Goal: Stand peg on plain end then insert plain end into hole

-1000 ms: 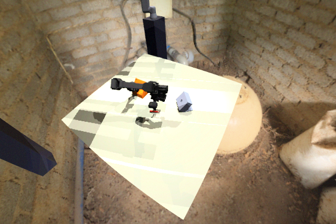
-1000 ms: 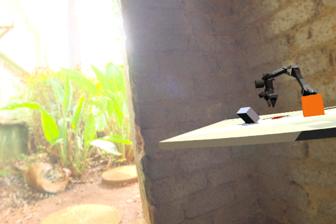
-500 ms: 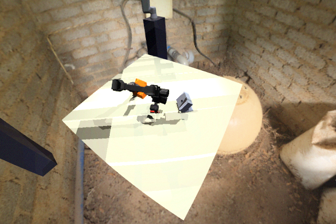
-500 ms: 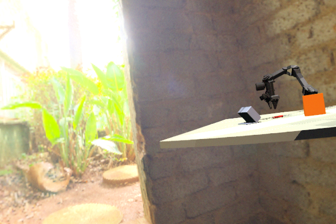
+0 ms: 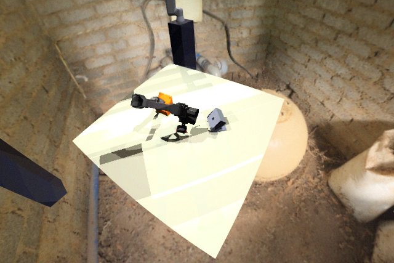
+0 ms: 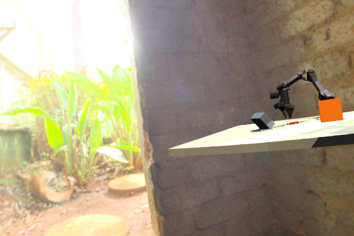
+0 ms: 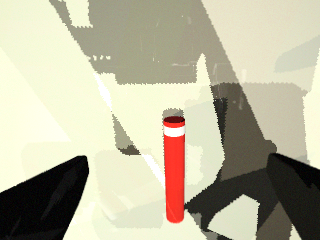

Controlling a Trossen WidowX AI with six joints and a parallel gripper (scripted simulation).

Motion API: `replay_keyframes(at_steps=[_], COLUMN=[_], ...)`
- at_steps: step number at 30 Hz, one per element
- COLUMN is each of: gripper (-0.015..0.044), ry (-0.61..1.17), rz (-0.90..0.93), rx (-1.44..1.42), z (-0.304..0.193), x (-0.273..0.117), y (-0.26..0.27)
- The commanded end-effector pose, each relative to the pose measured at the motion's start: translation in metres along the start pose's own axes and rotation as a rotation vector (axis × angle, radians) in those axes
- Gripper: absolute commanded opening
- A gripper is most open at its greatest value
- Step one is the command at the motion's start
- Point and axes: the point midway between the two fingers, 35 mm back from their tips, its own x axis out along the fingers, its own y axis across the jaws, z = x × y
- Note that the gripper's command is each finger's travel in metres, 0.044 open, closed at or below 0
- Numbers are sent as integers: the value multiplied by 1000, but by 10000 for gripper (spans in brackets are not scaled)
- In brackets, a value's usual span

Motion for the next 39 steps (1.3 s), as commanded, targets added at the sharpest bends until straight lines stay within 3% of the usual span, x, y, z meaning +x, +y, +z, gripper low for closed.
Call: replay_keyframes(at_steps=[1, 24, 36, 39], gripper=[440, 440, 125, 110], ry=[2, 5, 5, 5], rz=[-3, -8, -8, -8], rx=[-7, -6, -6, -6], z=[-1, -4, -4, -4], x=[8, 41, 41, 41], y=[0, 0, 0, 0])
